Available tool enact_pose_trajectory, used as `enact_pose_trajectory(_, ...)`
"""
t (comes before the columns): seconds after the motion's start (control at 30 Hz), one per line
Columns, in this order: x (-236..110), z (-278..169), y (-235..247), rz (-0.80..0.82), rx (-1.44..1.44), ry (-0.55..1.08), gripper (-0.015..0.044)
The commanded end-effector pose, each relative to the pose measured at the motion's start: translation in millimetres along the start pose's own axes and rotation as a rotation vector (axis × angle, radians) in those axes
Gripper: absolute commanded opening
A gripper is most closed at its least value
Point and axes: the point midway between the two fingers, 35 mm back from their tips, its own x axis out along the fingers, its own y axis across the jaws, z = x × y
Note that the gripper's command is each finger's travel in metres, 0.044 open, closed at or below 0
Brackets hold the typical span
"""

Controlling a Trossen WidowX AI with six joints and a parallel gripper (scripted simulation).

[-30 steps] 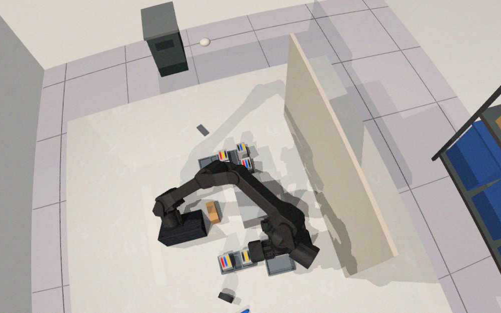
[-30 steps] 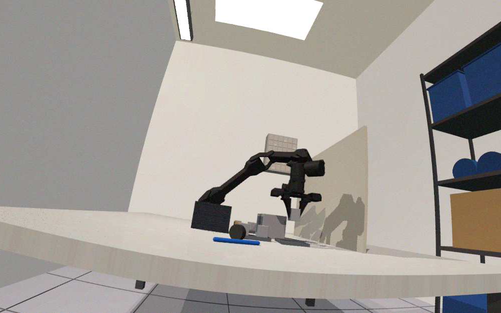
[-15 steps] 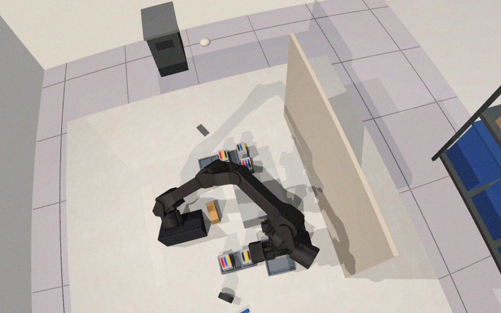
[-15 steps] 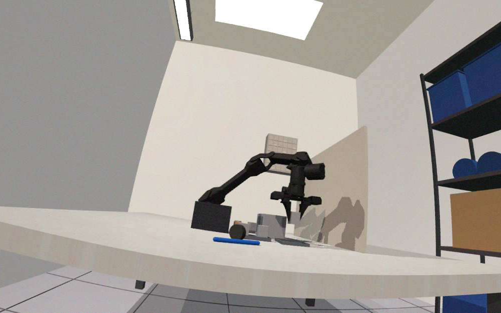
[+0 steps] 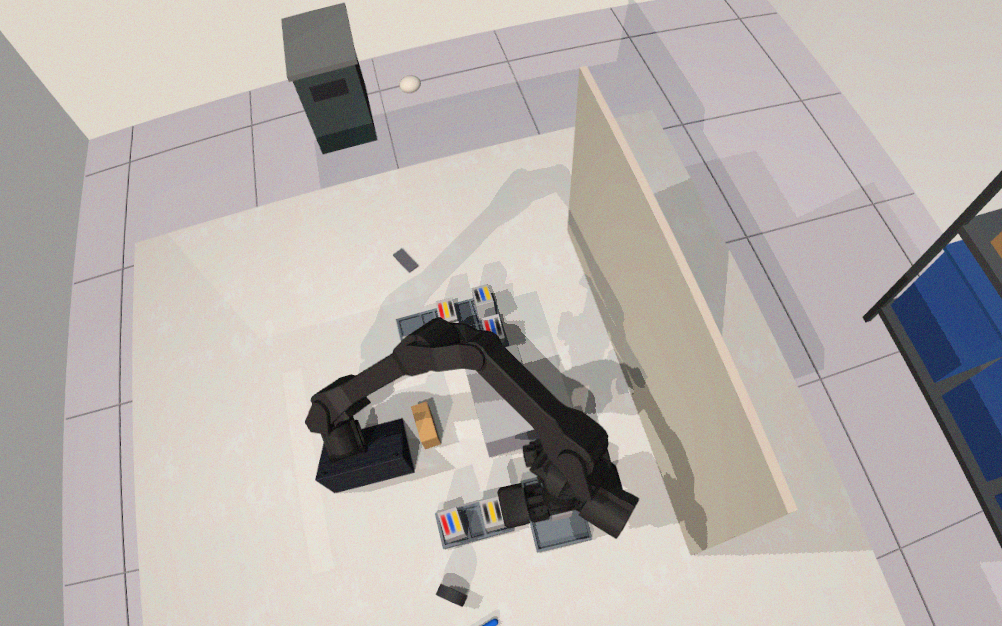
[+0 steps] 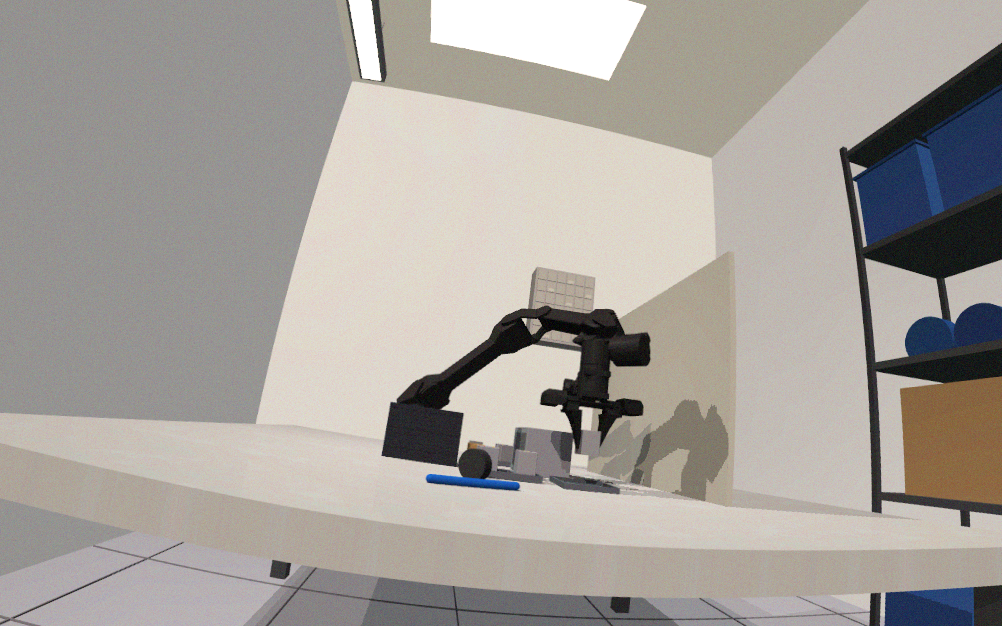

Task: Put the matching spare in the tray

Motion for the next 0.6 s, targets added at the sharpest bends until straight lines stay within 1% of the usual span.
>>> enact_pose_trajectory(0.0,3.0,-0.2,-0.1,-0.004,0.005,-0.004,0.0)
enact_pose_trajectory(0.57,16.5,0.1,-0.2,-0.004,0.005,-0.004,0.0)
